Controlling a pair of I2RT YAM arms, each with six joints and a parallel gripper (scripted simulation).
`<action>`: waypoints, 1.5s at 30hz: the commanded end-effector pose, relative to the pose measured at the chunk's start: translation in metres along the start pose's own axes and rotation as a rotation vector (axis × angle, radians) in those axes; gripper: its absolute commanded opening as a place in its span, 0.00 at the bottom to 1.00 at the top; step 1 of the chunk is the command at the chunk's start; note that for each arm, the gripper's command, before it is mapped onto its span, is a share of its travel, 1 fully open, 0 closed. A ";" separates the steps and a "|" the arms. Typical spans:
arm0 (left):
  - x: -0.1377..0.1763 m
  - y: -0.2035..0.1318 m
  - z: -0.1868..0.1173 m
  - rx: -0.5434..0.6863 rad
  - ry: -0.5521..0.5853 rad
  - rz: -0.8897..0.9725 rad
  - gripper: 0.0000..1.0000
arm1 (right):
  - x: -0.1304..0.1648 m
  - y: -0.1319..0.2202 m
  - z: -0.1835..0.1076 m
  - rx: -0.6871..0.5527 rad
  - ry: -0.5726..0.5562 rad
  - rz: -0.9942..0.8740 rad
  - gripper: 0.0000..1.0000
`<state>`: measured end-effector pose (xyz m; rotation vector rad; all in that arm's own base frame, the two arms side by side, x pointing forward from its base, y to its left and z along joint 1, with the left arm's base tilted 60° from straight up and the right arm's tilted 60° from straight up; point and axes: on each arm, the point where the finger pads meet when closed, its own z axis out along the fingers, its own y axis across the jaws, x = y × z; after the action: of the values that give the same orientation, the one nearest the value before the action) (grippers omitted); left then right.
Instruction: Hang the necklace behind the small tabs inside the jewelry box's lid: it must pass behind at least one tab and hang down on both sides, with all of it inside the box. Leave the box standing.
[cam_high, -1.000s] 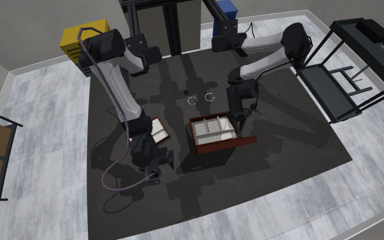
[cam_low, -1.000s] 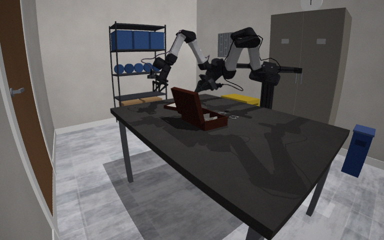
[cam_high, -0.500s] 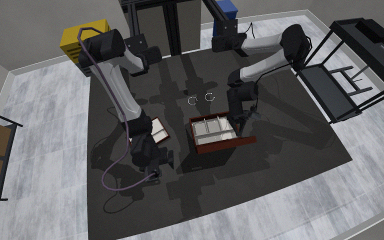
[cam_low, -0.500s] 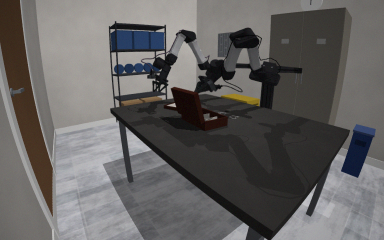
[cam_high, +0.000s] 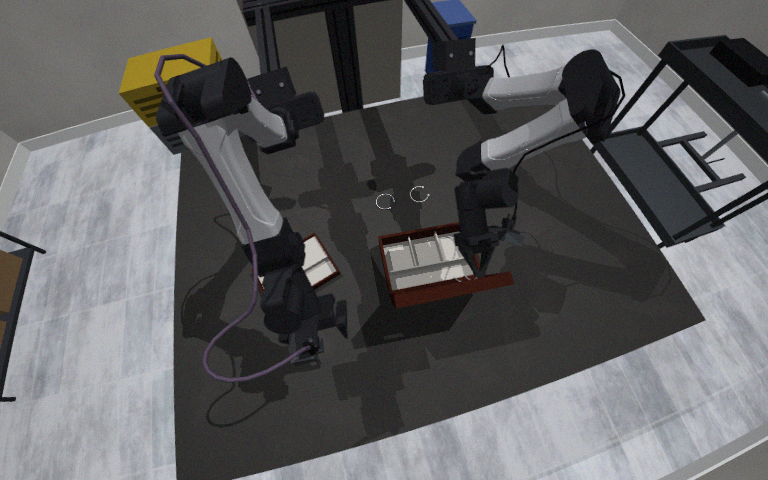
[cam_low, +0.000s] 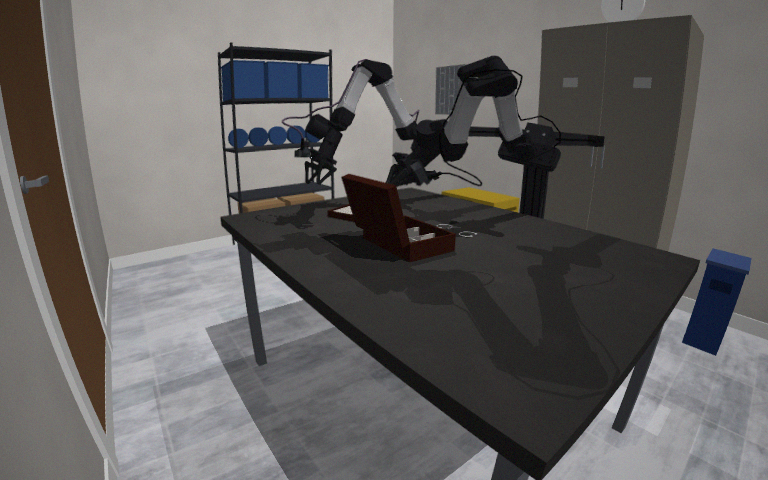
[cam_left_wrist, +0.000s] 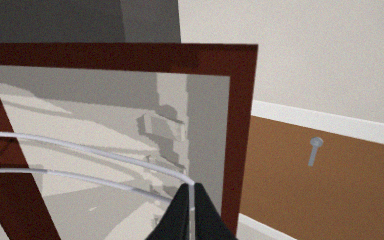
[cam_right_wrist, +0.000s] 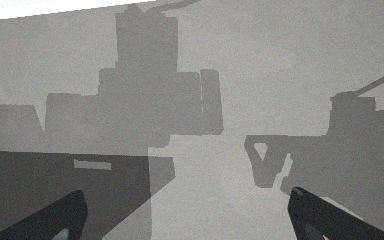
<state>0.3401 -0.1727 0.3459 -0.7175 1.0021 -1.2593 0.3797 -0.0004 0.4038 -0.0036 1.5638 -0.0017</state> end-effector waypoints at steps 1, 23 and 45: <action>0.002 -0.004 0.007 0.007 0.007 -0.011 0.03 | -0.034 0.001 -0.020 0.000 -0.081 0.006 1.00; 0.003 -0.019 0.020 0.035 0.007 -0.034 0.12 | -0.034 0.001 -0.020 0.000 -0.081 0.006 1.00; 0.006 -0.018 0.019 0.037 0.012 -0.029 0.12 | -0.034 0.001 -0.020 0.000 -0.081 0.006 1.00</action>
<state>0.3532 -0.1760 0.3541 -0.7181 1.0137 -1.2550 0.3797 -0.0004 0.4038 -0.0036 1.5638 -0.0017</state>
